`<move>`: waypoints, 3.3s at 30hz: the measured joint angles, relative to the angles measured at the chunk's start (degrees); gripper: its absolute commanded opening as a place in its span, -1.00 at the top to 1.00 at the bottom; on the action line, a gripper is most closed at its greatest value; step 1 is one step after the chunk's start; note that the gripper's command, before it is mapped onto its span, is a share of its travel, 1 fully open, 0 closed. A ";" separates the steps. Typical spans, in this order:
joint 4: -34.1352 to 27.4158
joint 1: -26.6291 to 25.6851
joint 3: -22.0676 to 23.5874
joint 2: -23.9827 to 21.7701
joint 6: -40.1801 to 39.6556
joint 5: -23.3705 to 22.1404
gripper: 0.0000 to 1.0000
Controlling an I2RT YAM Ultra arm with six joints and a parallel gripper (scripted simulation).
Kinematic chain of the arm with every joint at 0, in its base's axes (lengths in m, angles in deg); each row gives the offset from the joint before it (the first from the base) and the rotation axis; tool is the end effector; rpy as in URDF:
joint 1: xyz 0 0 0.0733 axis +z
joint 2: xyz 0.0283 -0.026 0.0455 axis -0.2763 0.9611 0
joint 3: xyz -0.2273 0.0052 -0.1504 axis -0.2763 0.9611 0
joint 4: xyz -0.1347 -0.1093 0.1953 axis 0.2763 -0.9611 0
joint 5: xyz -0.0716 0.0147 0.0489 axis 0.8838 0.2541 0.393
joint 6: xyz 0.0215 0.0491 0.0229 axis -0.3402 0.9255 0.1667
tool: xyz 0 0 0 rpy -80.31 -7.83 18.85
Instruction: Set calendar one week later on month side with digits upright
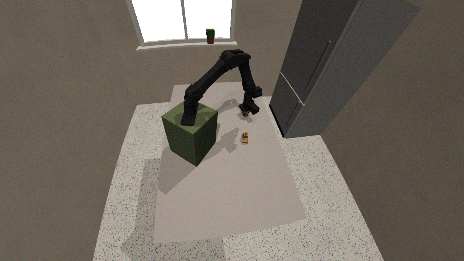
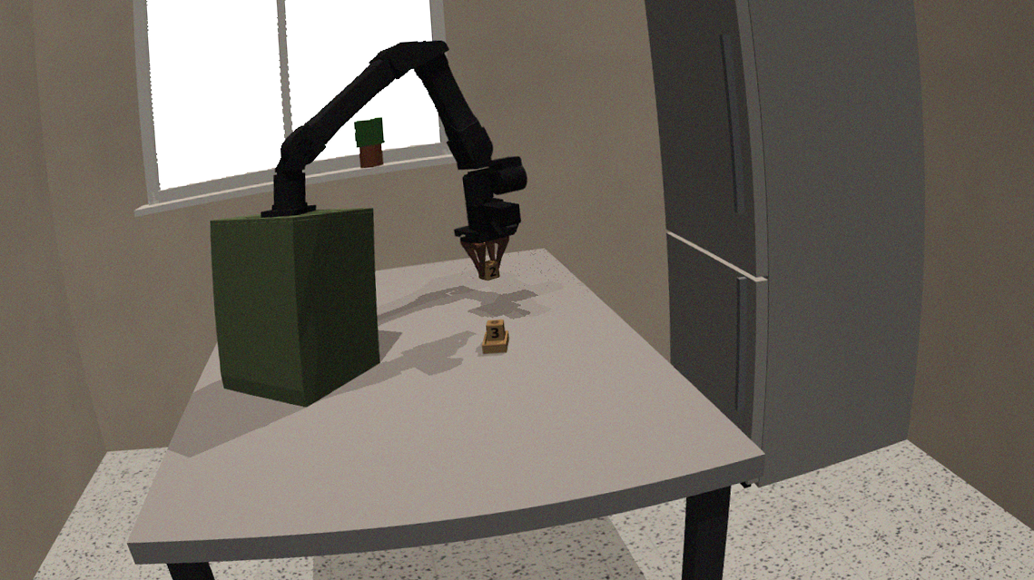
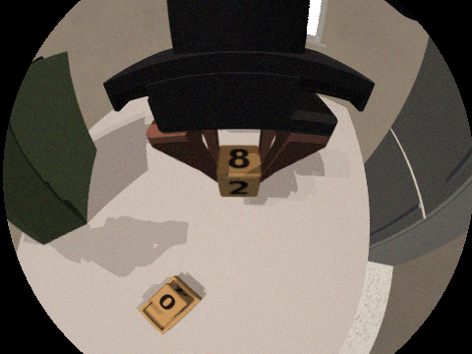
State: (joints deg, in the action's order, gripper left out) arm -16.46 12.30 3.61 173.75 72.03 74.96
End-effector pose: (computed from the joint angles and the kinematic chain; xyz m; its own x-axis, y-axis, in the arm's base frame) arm 0.3551 0.1966 -0.0066 -0.5209 0.8506 0.0722 0.8473 0.5048 0.1651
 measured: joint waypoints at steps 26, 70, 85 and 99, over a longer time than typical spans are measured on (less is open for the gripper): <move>-3.17 -2.40 0.44 -1.31 -17.90 -0.04 0.45; -1.33 -6.36 -1.27 3.21 -60.15 -0.46 0.45; 4.20 -5.68 -6.25 14.58 -59.47 -0.48 0.45; 6.12 -5.57 -8.15 17.03 -59.32 -0.46 0.45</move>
State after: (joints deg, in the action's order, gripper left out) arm -10.34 6.73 -4.54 190.77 12.71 74.50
